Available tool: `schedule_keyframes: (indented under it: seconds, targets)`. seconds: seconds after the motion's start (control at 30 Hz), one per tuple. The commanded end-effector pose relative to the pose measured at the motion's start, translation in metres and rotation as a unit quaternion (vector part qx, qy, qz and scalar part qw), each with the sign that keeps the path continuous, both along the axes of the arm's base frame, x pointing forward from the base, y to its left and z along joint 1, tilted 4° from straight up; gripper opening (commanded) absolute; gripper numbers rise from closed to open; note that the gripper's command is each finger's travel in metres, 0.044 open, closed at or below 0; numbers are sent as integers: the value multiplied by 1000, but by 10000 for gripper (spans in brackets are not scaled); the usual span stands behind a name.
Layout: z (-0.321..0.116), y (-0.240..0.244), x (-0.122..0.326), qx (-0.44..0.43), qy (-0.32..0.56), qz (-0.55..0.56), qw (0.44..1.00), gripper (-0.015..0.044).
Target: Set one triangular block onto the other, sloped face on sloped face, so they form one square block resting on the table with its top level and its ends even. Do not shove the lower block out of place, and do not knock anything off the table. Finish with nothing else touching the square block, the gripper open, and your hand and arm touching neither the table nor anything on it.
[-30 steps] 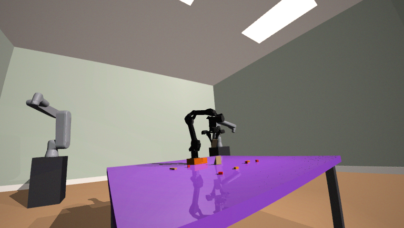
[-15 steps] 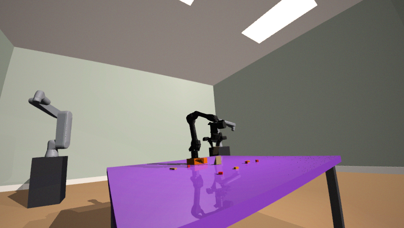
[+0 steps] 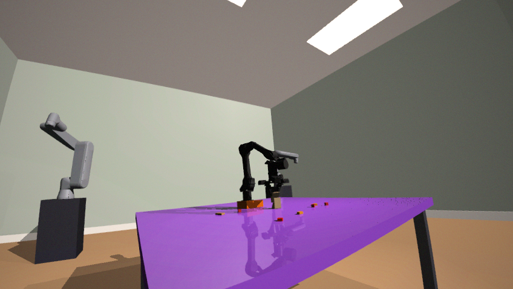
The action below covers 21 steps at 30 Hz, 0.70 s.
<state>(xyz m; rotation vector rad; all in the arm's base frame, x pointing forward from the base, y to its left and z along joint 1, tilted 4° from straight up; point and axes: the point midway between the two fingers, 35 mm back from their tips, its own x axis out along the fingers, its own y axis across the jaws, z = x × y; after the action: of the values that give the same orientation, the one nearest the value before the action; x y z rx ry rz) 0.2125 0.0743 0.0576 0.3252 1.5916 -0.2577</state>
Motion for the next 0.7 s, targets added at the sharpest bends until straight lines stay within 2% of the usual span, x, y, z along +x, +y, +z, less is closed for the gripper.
schedule_keyframes:
  seconds: [0.0,0.67]
  targets:
    - [-8,-1,0,-1,2,1,1000,0]
    - [-8,-2,-1,4,2,2,1000,0]
